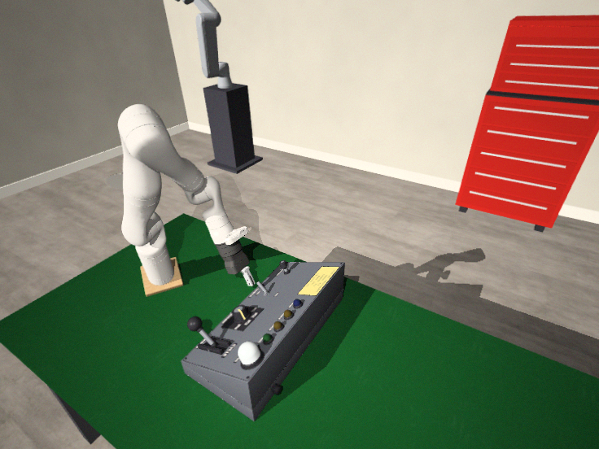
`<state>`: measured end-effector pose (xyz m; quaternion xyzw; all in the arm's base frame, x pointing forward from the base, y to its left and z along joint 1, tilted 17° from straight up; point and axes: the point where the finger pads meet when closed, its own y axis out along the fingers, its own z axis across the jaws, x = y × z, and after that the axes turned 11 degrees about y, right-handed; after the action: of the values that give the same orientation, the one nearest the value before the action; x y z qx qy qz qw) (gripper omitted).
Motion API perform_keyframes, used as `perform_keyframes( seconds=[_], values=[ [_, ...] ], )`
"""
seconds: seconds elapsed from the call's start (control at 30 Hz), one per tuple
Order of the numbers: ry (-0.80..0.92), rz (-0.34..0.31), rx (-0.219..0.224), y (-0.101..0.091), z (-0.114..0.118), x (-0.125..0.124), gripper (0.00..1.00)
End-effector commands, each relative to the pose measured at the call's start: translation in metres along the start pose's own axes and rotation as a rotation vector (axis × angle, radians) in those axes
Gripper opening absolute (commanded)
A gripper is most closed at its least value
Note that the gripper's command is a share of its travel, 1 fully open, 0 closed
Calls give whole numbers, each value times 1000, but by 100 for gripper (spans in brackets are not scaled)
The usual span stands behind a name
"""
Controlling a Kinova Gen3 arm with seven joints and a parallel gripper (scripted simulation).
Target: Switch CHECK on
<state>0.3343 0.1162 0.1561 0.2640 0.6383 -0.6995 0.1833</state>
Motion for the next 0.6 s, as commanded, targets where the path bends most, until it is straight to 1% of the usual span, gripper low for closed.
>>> perform_keyframes(
  seconds=[0.0,0.57],
  values=[
    [0,1,-1,0,0,0,0],
    [2,15,-3,0,-1,-6,0]
  ],
)
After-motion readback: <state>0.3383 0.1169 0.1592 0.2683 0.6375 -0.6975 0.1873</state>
